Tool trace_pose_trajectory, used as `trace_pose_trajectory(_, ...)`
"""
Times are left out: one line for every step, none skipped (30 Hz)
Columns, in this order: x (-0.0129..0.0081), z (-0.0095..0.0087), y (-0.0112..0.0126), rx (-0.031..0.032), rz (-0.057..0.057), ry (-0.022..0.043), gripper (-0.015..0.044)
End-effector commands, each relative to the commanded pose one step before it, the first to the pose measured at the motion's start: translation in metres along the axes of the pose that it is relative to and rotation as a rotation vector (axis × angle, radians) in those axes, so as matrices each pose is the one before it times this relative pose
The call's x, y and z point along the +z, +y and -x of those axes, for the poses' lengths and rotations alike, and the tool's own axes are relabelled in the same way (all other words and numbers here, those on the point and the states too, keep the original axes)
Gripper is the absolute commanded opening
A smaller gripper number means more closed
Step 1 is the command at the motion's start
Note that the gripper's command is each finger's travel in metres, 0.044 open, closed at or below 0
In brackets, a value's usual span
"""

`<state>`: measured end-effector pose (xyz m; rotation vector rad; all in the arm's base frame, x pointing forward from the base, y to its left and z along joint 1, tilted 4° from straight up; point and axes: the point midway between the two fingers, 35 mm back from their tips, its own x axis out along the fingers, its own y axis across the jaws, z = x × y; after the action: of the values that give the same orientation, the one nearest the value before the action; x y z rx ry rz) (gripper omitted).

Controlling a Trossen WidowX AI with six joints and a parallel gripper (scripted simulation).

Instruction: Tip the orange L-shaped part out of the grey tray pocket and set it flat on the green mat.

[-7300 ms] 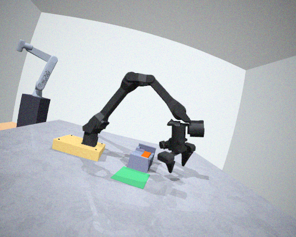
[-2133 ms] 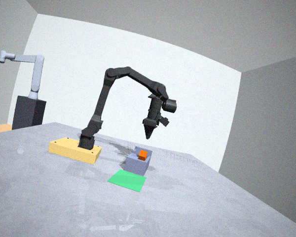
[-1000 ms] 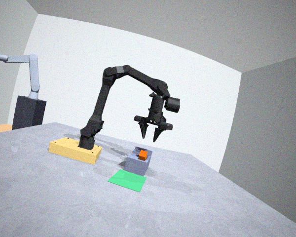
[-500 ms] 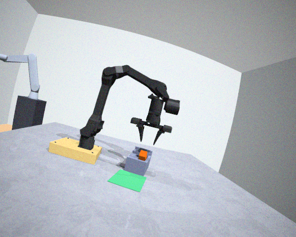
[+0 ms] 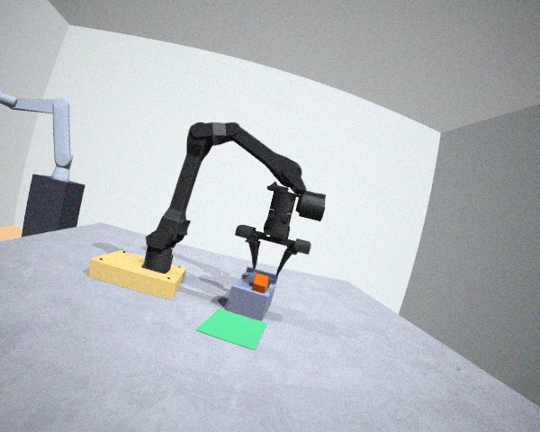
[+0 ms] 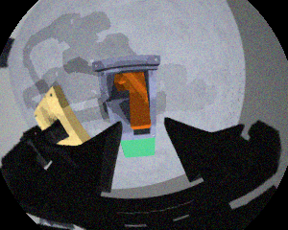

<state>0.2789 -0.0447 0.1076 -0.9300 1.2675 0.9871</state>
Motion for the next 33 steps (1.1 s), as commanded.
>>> trace_pose_trajectory(-0.00057,-0.00783,0.0007,0.00667,0.0028,0.00352,0.028)
trace_pose_trajectory(0.00001,-0.00163,-0.00004,0.0,0.0,-0.00001,0.028)
trace_pose_trajectory(0.0,-0.00163,-0.00003,0.0,0.0,-0.00001,0.028)
trace_pose_trajectory(0.0,-0.00163,-0.00002,0.0,0.0,-0.00001,0.028)
trace_pose_trajectory(0.0,-0.00163,-0.00001,0.0,0.0,-0.00001,0.028)
trace_pose_trajectory(0.0,-0.00163,0.0,0.00001,0.0,-0.00001,0.028)
trace_pose_trajectory(0.0,-0.00162,0.00002,0.00001,0.0,-0.00001,0.028)
trace_pose_trajectory(0.0,-0.00162,0.00003,0.00001,0.0,-0.00001,0.028)
trace_pose_trajectory(0.0,-0.00162,0.00004,0.00001,0.0,-0.00001,0.028)
trace_pose_trajectory(0.0,-0.00162,0.00005,0.00001,0.0,-0.00001,0.028)
trace_pose_trajectory(-0.00001,-0.00162,0.00006,0.00001,0.0,-0.00001,0.028)
trace_pose_trajectory(-0.00001,-0.00162,0.00007,0.00001,0.0,-0.00001,0.028)
trace_pose_trajectory(-0.00001,-0.00161,0.00008,0.00001,0.0,-0.00001,0.028)
trace_pose_trajectory(-0.00001,-0.00161,0.00009,0.00001,0.0,-0.00001,0.028)
trace_pose_trajectory(-0.00001,-0.00161,0.0001,0.00002,0.0,-0.00001,0.028)
trace_pose_trajectory(-0.00001,-0.00161,0.00011,0.00002,0.0,-0.00001,0.028)
trace_pose_trajectory(-0.00001,-0.00161,0.00012,0.00002,0.0,-0.00001,0.028)
trace_pose_trajectory(-0.00001,-0.00161,0.00013,0.00002,0.0,-0.00001,0.028)
trace_pose_trajectory(-0.00001,-0.0016,0.00014,0.00002,0.0,-0.00001,0.028)
trace_pose_trajectory(-0.00001,-0.00128,0.00012,0.00002,0.0,-0.00001,0.028)
trace_pose_trajectory(-0.00001,-0.00078,0.00008,0.00001,0.0,-0.00001,0.028)
trace_pose_trajectory(0.0,-0.00026,0.00003,0.0,0.0,0.0,0.028)
trace_pose_trajectory(0.0,0.0,0.0,0.0,0.0,0.0,0.028)
trace_pose_trajectory(0.00054,0.00363,-0.00081,-0.00506,0.0057,-0.00327,0.0254)
trace_pose_trajectory(0.0,0.0,0.0,0.0,0.0,0.0,0.0228)
trace_pose_trajectory(0.0,0.0,0.0,0.0,0.0,0.0,0.0201)
trace_pose_trajectory(0.0,0.0,0.0,0.0,0.0,0.0,0.0175)
trace_pose_trajectory(0.0,0.0,0.0,0.0,0.0,0.0,0.0168)
trace_pose_trajectory(0.0,0.0,0.0,0.0,0.0,0.0,0.0162)
trace_pose_trajectory(0.0,0.0,0.0,0.0,0.0,0.0,0.0155)
trace_pose_trajectory(0.0,0.0,0.0,0.0,0.0,0.0,0.0148)
trace_pose_trajectory(0.0,0.0,0.0,0.0,0.0,0.0,0.0142)
trace_pose_trajectory(0.0,0.0,0.0,0.0,0.0,0.0,0.0135)
